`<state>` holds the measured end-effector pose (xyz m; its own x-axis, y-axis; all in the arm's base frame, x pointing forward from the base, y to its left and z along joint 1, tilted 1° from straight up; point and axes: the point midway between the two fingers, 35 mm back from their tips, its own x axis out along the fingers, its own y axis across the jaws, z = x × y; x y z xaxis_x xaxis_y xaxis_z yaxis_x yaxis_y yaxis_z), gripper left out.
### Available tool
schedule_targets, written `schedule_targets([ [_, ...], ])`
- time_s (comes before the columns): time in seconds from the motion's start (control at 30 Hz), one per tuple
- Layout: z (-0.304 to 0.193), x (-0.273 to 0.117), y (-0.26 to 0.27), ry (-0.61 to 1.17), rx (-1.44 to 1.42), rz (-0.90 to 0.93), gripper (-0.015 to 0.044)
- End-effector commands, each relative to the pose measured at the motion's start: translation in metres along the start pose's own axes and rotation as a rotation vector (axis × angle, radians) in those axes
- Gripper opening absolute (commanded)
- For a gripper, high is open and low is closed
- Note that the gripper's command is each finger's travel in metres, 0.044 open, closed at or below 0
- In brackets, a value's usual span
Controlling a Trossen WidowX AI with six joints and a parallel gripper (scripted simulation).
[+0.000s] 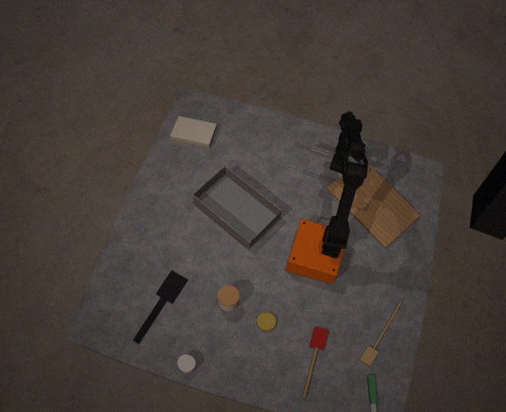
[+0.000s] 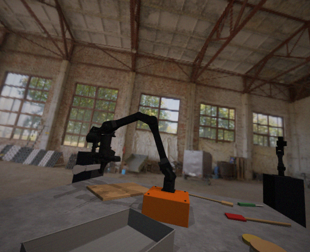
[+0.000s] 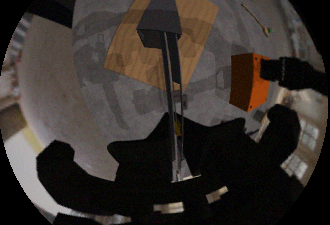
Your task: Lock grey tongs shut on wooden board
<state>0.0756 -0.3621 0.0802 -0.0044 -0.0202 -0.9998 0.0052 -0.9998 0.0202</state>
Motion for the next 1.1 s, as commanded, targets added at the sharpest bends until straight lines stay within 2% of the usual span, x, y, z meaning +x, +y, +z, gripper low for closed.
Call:
schedule_targets([
  [0.0, 0.025, -0.004, 0.001, -0.002, 0.096, 0.013, -0.0150],
  [0.9, 0.188, -0.005, -0.033, -0.017, 0.721, 0.016, -0.0150],
  [1.07, 0.202, -0.005, -0.040, -0.018, 0.779, 0.016, -0.0150],
])
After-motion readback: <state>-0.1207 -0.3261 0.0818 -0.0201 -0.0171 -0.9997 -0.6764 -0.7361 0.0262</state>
